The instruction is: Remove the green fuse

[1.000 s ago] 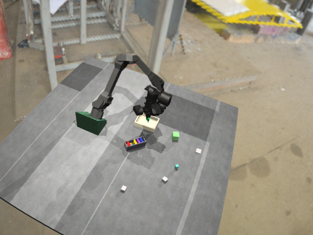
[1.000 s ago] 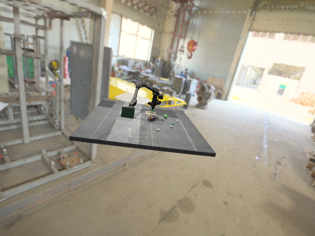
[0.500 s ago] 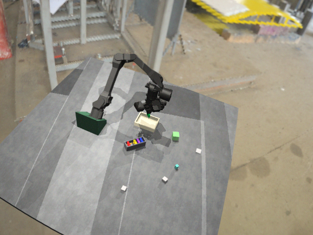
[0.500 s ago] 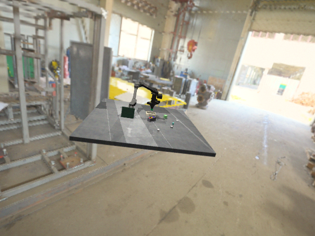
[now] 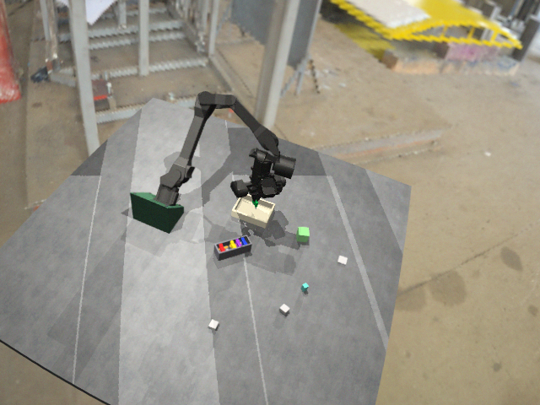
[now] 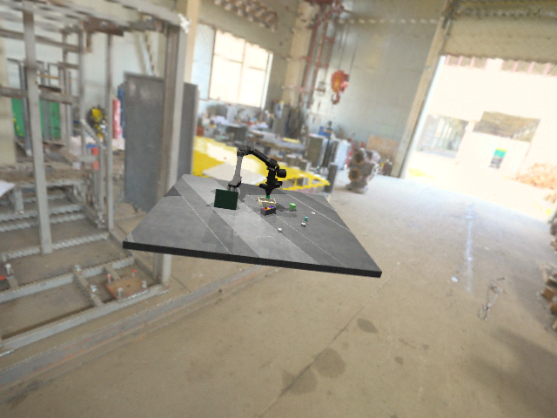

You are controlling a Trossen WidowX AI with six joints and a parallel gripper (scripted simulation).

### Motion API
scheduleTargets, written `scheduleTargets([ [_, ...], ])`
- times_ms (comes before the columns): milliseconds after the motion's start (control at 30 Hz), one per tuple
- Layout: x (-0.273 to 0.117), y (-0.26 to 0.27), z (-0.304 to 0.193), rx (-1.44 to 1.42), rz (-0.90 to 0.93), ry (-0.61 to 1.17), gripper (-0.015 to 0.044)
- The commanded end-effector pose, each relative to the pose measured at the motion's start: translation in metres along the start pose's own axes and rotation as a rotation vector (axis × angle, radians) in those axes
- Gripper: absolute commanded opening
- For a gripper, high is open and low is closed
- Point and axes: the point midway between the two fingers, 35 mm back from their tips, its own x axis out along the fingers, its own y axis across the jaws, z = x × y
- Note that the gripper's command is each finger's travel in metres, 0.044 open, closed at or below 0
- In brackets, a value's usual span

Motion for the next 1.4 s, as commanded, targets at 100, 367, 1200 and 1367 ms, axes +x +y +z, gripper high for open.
scheduleTargets([
  [100,0.005,0.000,0.000,0.000,0.001,0.001,0.0026],
  [367,0.005,0.000,0.000,0.000,0.001,0.001,0.0236],
  [1200,-0.031,-0.001,0.000,0.011,-0.002,-0.002,0.0330],
  [1367,-0.031,-0.001,0.000,0.011,-0.002,-0.002,0.0330],
])
